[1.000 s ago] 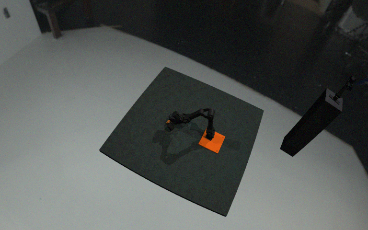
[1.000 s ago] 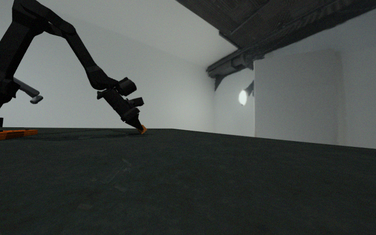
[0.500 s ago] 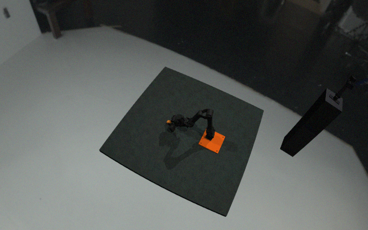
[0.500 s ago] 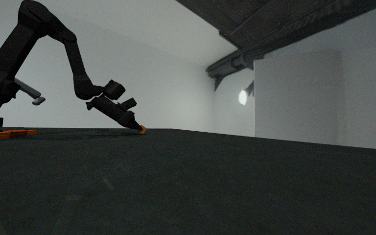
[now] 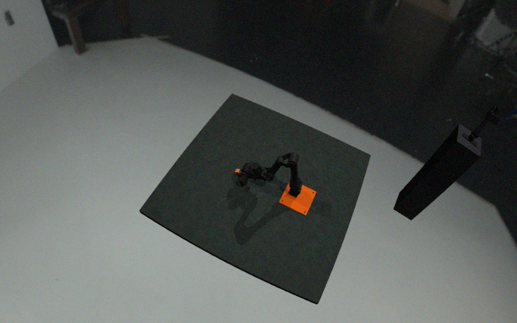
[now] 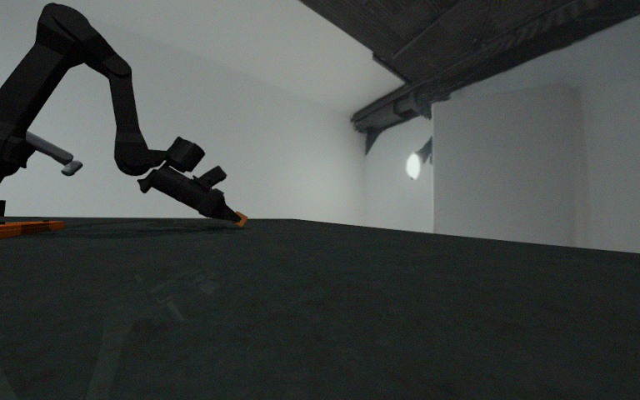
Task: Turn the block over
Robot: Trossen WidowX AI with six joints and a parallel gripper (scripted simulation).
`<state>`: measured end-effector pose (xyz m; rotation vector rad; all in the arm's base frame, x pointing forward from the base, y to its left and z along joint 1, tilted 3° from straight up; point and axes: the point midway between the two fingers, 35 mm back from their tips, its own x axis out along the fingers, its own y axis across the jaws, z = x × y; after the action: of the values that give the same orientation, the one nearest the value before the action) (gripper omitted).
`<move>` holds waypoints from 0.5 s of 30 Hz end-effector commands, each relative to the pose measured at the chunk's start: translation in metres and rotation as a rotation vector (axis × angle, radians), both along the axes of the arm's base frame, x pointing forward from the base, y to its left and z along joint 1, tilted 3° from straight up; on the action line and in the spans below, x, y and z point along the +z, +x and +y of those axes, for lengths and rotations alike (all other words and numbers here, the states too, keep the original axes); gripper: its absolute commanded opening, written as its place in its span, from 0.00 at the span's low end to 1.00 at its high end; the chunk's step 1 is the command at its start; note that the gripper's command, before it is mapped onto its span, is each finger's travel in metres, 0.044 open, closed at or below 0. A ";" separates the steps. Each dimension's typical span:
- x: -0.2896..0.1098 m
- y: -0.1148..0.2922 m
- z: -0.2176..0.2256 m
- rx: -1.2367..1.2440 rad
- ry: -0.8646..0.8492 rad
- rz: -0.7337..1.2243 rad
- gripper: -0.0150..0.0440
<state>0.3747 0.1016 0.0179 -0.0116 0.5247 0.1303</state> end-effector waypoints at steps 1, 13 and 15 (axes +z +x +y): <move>0.000 -0.001 -0.001 0.000 -0.006 -0.002 0.25; 0.000 -0.001 -0.001 0.000 -0.006 -0.002 0.61; 0.000 -0.001 -0.001 0.000 -0.006 -0.002 0.70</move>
<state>0.3743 0.1015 0.0176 -0.0117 0.5242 0.1301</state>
